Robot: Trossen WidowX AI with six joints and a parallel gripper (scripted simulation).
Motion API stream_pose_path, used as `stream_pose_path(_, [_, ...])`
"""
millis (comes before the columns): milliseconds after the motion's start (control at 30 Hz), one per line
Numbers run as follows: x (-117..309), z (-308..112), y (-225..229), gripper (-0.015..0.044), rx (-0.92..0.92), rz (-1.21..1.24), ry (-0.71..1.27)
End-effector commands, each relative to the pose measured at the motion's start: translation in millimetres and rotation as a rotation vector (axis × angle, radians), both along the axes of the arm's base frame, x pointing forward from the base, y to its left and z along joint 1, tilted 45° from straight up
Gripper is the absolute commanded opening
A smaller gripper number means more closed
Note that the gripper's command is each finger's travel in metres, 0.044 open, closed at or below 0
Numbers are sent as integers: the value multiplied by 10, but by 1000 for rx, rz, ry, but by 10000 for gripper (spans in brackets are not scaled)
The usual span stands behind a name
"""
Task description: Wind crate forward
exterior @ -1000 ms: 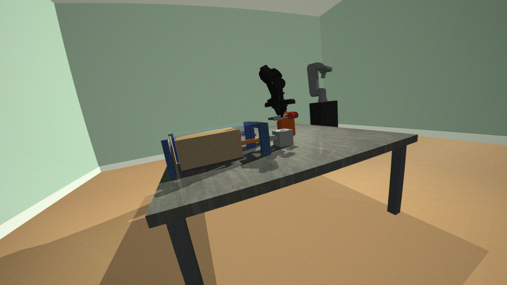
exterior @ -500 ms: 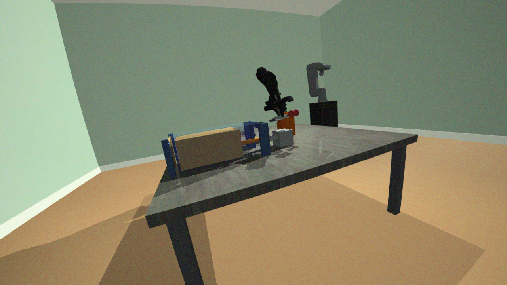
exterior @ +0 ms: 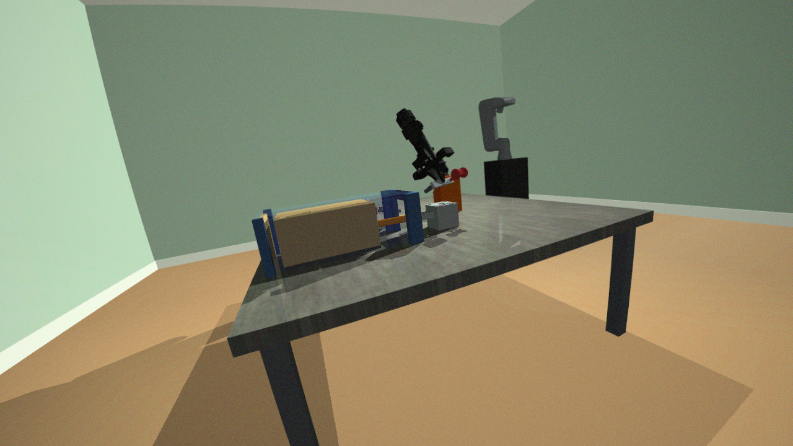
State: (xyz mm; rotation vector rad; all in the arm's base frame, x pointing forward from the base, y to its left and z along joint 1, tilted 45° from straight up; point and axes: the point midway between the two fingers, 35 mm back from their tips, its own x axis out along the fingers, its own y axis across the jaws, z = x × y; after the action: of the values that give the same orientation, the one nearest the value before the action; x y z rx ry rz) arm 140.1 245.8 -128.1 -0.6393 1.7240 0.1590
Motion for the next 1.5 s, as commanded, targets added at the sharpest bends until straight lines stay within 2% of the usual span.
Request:
stream_pose_path(0, [-1, 29, 19, 0, 67, -13, 31])
stream_pose_path(1467, [8, 21, -6, 0, 671, -208, 357])
